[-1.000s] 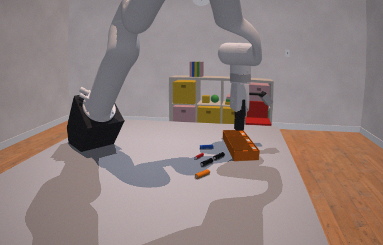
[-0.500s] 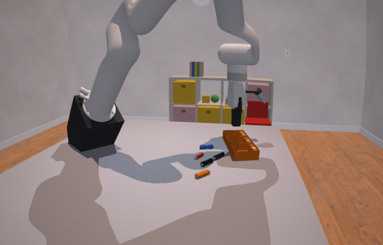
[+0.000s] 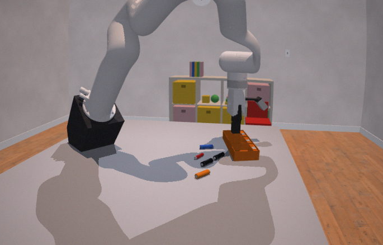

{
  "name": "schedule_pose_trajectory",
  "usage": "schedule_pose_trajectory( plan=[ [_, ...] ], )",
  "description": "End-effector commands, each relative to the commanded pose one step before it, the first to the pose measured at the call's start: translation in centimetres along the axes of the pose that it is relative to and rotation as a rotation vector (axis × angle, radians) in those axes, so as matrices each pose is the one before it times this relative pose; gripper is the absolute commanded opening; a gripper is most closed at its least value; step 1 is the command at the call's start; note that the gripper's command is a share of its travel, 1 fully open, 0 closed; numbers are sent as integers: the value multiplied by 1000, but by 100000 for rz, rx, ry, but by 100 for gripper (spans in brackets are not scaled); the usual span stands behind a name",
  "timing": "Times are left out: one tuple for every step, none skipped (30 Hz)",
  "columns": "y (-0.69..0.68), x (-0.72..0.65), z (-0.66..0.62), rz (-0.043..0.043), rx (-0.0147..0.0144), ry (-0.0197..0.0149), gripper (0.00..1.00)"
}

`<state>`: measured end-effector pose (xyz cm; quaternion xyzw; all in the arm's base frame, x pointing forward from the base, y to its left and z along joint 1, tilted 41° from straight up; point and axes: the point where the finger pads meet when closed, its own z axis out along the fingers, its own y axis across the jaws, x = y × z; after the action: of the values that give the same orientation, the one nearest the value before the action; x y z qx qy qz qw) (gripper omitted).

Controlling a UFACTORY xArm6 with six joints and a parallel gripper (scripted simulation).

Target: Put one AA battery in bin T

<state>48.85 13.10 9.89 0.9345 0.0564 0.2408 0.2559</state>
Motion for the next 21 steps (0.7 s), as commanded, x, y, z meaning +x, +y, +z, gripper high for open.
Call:
schedule_pose_trajectory(
  plan=[
    [-72, 226, 848, 126, 175, 477, 7],
    [0, -1, 267, -1, -1, 0, 7],
    [0, -1, 267, -1, -1, 0, 7],
    [0, -1, 267, -1, -1, 0, 7],
    [0, 0, 7, 0, 0, 0, 7],
    [0, 0, 1, 0, 0, 0, 7],
    [0, 0, 1, 0, 0, 0, 7],
    [0, 0, 0, 0, 0, 0, 7],
    [0, 0, 0, 0, 0, 0, 7],
    [0, 0, 0, 0, 0, 0, 7],
    [2, 0, -6, -1, 0, -2, 7],
    [-1, 0, 2, 0, 0, 1, 7],
    [0, 0, 1, 0, 0, 1, 7],
    [0, 0, 1, 0, 0, 0, 7],
    [0, 0, 0, 0, 0, 0, 7],
    [0, 0, 0, 0, 0, 0, 7],
    [0, 0, 1, 0, 0, 0, 7],
    [0, 0, 0, 0, 0, 0, 7],
    [0, 0, 0, 0, 0, 0, 7],
    [0, 0, 0, 0, 0, 0, 7],
    [0, 0, 0, 0, 0, 0, 7]
  ],
)
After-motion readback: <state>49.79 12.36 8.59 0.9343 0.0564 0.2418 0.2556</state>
